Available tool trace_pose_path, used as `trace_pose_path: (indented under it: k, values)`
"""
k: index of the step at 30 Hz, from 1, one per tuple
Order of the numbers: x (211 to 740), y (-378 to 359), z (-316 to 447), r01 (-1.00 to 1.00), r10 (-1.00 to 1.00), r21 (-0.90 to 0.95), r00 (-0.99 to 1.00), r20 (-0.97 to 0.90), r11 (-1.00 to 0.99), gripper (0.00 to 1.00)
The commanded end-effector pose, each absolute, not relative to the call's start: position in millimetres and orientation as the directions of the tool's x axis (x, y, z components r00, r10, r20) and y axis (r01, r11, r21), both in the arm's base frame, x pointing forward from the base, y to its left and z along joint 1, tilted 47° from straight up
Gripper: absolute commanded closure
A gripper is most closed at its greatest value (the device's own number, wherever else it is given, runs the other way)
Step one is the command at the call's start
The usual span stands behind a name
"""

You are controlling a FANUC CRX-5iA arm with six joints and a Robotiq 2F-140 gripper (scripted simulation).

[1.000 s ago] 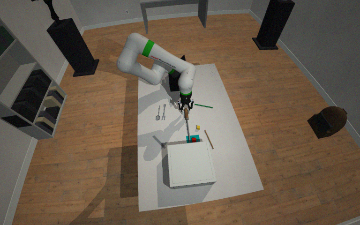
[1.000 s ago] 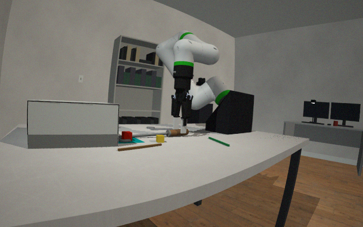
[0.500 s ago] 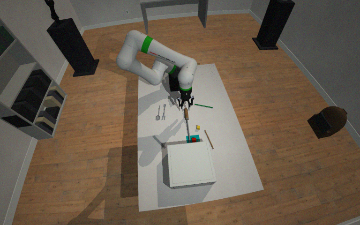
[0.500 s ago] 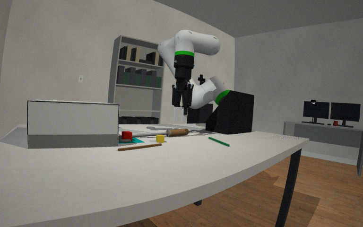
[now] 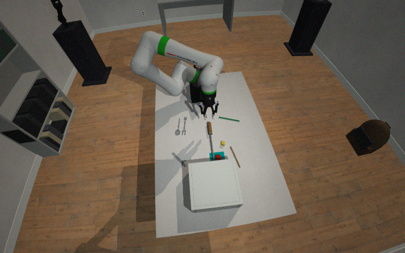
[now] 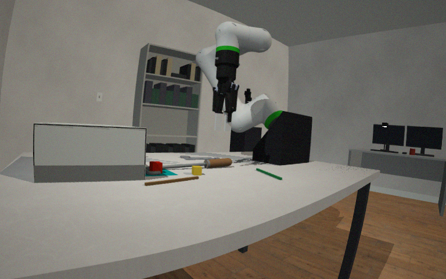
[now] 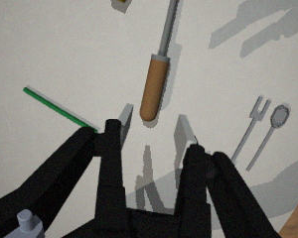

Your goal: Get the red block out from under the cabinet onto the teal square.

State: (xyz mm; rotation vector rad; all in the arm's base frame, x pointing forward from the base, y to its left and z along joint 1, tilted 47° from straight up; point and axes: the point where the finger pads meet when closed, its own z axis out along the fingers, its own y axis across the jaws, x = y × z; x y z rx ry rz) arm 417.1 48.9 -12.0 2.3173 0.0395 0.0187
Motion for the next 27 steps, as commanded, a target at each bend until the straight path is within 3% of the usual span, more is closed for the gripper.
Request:
trace_pose_path:
  k: [1, 27]
  values:
    - [417.0, 55.3, -6.2, 0.023, 0.035, 0.734, 0.999, 0.001, -0.679, 0.66]
    - [416.3, 75.1, 12.1, 0.023, 0.035, 0.734, 0.999, 0.001, -0.679, 0.66]
